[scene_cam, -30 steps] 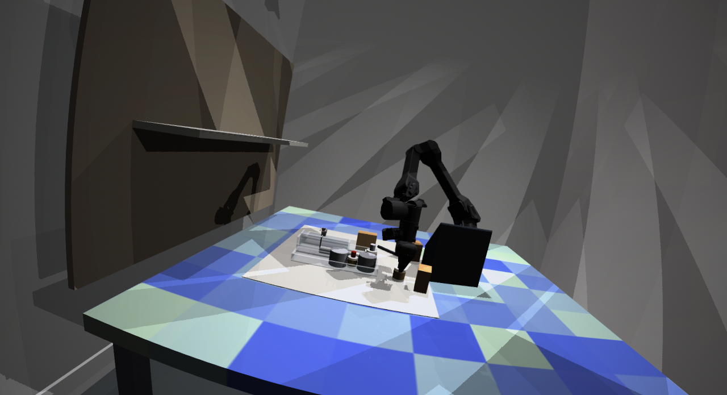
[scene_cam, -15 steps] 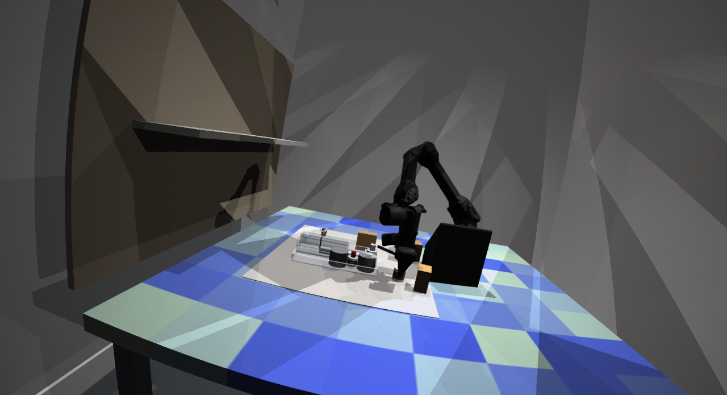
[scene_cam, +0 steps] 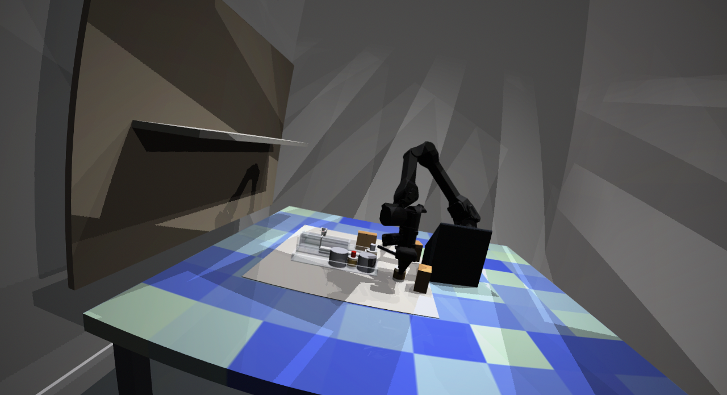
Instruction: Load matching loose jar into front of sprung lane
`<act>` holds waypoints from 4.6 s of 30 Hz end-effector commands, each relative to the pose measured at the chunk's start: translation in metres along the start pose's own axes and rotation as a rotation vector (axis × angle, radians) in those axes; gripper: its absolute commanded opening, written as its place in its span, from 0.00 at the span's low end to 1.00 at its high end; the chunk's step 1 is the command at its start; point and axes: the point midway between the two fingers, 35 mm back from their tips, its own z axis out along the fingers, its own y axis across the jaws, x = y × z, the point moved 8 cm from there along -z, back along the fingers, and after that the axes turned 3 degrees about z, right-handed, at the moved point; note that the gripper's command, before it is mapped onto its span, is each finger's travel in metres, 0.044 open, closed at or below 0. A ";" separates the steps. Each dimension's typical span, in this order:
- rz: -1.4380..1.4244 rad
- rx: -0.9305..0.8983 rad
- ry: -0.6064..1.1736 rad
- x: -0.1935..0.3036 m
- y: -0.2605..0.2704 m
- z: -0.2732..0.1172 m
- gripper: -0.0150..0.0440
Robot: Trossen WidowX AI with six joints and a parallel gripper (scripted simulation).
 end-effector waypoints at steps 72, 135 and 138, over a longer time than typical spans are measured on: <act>-0.059 0.005 -0.009 -0.066 -0.110 -0.030 0.25; -0.058 0.005 -0.010 -0.097 -0.108 -0.031 0.25; -0.058 0.005 -0.010 -0.098 -0.108 -0.031 0.25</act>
